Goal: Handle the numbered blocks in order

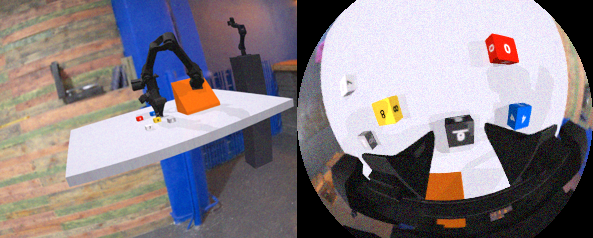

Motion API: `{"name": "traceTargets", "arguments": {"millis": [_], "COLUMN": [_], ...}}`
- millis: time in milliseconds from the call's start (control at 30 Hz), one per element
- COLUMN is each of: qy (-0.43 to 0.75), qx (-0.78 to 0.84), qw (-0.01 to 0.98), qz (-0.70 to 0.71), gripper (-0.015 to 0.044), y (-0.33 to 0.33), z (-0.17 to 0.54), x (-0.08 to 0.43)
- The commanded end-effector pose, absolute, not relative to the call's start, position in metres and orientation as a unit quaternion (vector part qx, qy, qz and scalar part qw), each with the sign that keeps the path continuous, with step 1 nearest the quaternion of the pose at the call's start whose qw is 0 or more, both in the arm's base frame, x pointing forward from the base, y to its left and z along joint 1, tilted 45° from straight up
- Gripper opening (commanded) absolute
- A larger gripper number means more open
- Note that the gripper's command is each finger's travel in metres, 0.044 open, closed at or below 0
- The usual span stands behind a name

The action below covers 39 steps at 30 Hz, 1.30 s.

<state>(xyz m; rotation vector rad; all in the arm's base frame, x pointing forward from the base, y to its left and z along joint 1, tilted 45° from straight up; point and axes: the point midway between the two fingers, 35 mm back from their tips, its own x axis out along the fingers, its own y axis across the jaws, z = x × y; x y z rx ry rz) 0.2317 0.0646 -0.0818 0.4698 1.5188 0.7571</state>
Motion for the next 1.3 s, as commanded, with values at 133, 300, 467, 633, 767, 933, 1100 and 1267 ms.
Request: {"name": "traceTargets", "arguments": {"millis": [133,300,467,633,767,933,1100,1267], "qy": [0.666,0.666,0.666,0.666,0.666,0.667,0.668,0.665], "qx": [0.209,0.209,0.207,0.208,0.208,0.208,0.202,0.206], "qw": [0.636,0.636,0.636,0.636,0.636,0.636,0.641,0.640], "qz": [0.331,0.331,0.328,0.329,0.329,0.329,0.319,0.326], "gripper": [0.0400,0.0400,0.0269,0.0138,0.0120,0.0120,0.0120,0.0120], "y": [0.057,0.040,-0.001,-0.018,-0.018,-0.016,0.029,0.100], "z": [-0.075,-0.057,-0.018,0.000,0.000,0.002,0.046,0.109], "x": [0.233,0.235,0.244,0.244,0.244,0.246,0.291,0.316]}}
